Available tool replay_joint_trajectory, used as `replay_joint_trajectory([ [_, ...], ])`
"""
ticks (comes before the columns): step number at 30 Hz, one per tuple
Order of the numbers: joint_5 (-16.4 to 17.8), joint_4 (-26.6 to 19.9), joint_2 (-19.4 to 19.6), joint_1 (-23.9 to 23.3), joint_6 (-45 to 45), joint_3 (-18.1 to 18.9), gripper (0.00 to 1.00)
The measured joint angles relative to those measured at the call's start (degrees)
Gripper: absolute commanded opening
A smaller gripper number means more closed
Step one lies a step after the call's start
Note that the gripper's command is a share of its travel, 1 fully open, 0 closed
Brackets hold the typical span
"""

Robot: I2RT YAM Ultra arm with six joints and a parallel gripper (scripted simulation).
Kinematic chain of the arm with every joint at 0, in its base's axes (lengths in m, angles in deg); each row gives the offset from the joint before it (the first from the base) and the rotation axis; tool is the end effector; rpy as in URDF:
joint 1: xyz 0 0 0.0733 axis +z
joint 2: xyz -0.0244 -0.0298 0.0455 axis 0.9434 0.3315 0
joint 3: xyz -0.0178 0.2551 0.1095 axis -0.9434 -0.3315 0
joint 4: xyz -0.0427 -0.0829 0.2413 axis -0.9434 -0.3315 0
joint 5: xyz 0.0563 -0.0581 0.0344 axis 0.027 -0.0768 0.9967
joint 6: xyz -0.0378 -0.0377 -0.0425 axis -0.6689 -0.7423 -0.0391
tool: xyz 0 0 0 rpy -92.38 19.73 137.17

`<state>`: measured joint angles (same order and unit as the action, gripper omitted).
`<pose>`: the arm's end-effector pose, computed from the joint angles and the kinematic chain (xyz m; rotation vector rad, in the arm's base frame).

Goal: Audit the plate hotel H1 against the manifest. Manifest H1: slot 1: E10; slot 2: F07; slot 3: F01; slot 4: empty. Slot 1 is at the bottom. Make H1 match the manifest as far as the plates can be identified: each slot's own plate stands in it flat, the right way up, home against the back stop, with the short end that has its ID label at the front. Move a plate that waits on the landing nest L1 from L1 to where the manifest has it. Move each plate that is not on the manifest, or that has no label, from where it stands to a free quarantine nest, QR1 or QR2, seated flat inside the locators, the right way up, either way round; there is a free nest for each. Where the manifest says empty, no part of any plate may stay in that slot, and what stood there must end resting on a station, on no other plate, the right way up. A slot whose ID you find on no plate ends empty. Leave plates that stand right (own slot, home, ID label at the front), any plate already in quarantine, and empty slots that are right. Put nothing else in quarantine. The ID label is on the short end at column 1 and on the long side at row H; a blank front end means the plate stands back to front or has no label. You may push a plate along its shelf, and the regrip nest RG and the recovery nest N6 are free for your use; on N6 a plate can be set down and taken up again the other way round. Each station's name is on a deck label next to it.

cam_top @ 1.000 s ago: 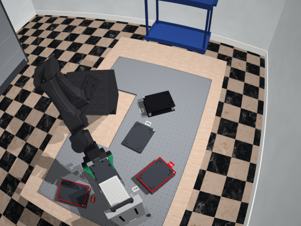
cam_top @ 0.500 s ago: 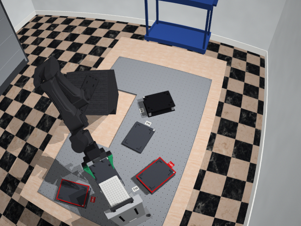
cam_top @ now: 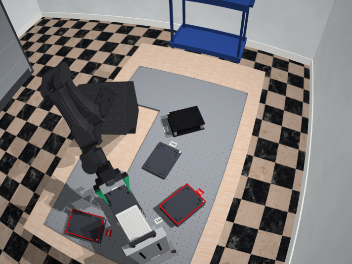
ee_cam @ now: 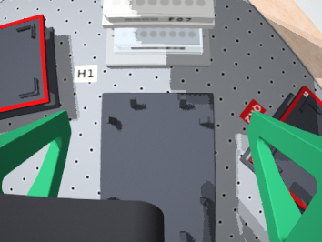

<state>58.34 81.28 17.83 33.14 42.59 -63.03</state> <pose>0.1513 -0.1184 0.2641 0.2489 1.6975 -0.8472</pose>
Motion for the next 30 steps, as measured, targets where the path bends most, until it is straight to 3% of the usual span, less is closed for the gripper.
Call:
replay_joint_trajectory([
  [13,1.49,0.33,-2.16,-1.31,-0.02,-1.62,1.0],
  [30,3.96,8.31,5.66,-4.02,-0.15,-3.74,1.0],
])
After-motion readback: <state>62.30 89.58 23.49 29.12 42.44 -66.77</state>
